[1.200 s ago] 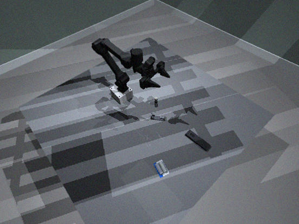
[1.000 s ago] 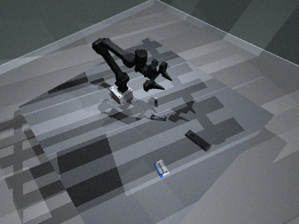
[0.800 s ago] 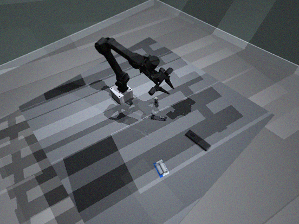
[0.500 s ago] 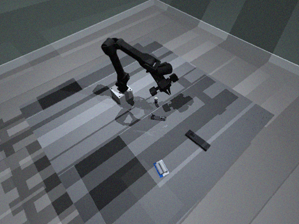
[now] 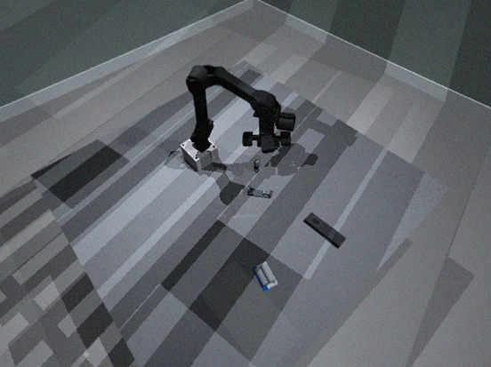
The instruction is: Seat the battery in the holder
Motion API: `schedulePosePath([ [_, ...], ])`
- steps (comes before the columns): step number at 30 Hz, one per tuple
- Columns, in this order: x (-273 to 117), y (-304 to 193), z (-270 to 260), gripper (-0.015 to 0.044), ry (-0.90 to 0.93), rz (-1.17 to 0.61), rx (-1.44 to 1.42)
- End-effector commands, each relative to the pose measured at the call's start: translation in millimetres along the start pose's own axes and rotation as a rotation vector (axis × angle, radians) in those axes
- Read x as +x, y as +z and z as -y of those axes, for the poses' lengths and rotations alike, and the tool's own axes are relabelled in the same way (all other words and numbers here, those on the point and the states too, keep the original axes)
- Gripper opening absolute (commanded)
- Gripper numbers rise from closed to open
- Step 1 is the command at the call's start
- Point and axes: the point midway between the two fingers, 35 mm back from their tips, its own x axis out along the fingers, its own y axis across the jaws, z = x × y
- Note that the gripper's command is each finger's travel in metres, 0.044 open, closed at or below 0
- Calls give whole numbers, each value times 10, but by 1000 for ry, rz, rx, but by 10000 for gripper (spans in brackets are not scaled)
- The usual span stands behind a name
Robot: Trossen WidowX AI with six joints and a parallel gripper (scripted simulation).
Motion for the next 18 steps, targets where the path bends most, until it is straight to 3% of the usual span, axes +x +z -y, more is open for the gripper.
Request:
schedulePosePath([
  [1,6,-12,10,0,-25,1,18],
  [10,747,-10,23,0,-26,1,18],
  [18,808,-11,45,0,-26,1,18],
])
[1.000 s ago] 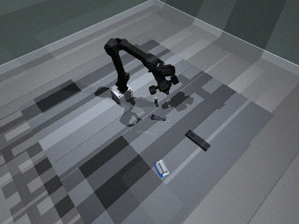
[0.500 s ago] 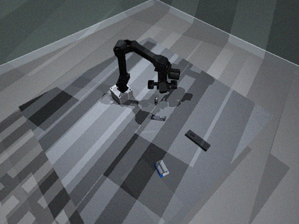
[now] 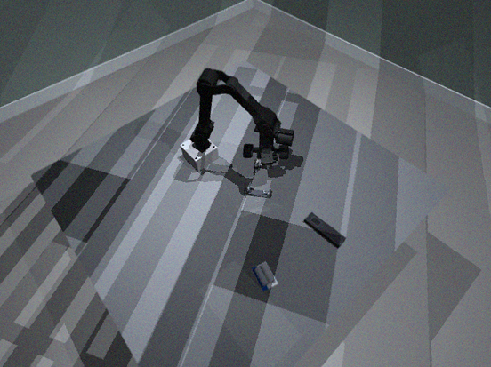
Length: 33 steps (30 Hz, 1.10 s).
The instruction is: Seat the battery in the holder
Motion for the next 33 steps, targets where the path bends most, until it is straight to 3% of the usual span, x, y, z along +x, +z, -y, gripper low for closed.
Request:
schedulePosePath([
  [1,39,13,17,0,3,7,-1],
  [33,40,19,549,0,-1,7,-1],
])
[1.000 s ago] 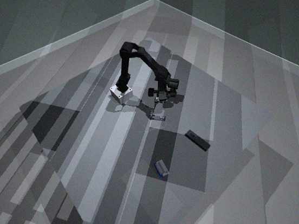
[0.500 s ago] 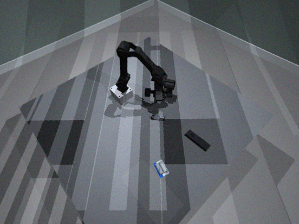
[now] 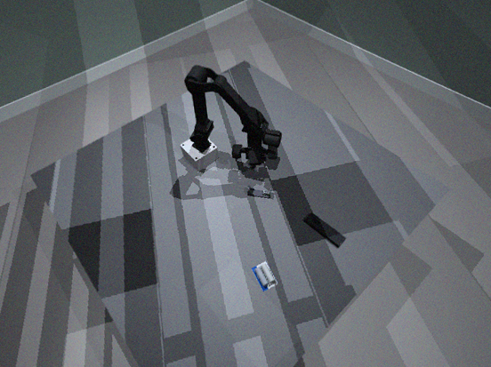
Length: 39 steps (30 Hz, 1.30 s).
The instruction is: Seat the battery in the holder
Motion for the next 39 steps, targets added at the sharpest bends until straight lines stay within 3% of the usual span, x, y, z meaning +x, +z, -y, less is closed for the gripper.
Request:
schedulePosePath([
  [1,1,1,94,0,1,2,-2],
  [13,16,-11,184,0,-13,-2,1],
  [23,-780,-5,179,0,0,2,-2],
  [38,-750,-9,184,0,-8,-2,-6],
  [39,-749,-9,184,26,-7,-2,-21],
])
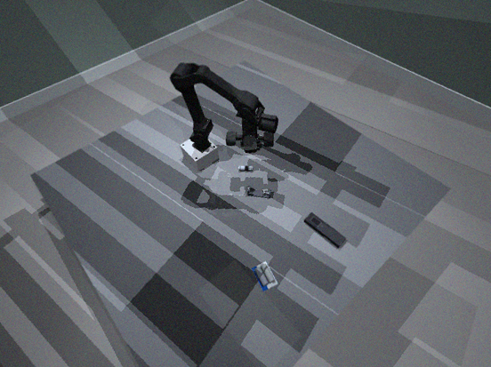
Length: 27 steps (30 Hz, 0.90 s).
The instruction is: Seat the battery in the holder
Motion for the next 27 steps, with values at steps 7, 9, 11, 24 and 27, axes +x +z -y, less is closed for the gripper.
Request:
schedulePosePath([
  [7,252,12,61,210,2,2,-603],
  [9,328,14,85,230,2,3,-790],
  [11,403,15,112,230,2,4,-977],
  [24,637,11,215,230,0,7,-1579],
  [27,637,11,215,230,0,7,-1579],
])
